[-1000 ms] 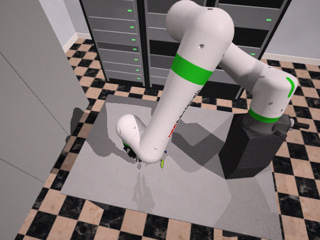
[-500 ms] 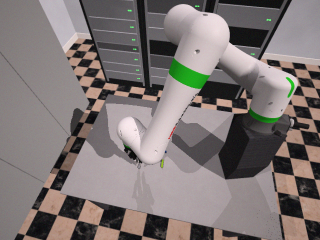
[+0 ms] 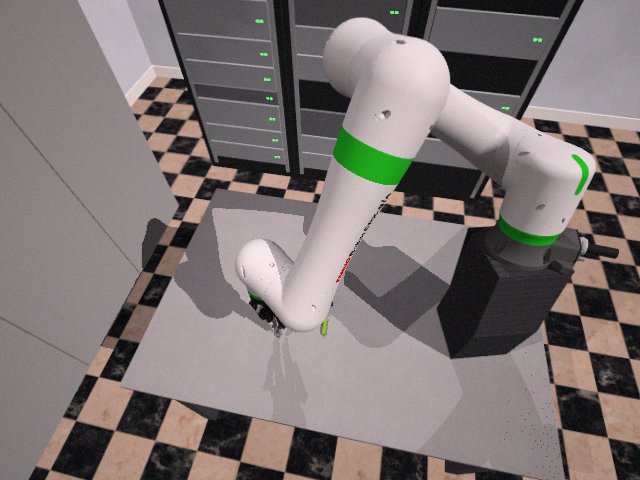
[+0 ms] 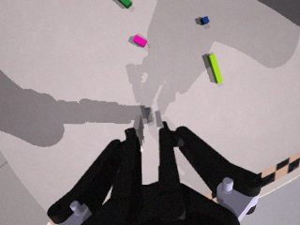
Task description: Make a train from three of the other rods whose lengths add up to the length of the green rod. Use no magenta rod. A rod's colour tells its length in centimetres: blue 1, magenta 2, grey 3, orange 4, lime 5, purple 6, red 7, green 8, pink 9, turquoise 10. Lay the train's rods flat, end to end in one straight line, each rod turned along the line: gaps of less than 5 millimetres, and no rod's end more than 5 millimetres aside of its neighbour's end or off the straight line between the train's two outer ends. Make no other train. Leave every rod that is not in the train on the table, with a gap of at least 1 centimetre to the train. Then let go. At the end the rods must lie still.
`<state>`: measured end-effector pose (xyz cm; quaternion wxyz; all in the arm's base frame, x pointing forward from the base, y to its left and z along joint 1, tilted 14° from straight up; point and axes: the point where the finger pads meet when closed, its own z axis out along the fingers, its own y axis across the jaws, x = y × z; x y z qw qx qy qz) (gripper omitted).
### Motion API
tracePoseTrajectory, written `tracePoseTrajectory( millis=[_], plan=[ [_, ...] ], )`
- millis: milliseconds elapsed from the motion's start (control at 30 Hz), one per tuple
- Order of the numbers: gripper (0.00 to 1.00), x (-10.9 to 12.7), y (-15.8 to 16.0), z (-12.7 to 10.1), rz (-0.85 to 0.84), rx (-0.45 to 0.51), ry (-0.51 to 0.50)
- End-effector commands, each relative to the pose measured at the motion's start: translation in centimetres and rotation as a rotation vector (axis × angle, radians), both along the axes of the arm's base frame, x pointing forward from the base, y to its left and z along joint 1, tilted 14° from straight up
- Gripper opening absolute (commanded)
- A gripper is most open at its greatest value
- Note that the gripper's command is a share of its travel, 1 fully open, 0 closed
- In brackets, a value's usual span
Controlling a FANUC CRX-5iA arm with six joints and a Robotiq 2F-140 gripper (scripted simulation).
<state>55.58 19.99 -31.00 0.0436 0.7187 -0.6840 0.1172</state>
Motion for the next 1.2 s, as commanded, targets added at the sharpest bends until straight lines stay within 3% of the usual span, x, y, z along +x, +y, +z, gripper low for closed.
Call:
tracePoseTrajectory(
  millis=[0, 1167],
  plan=[
    [0.15, 0.06, -0.06, -0.32, 0.000, 0.000, 0.000],
    [0.15, 0.11, -0.18, -0.84, 0.000, 0.000, 0.000]
  ],
)
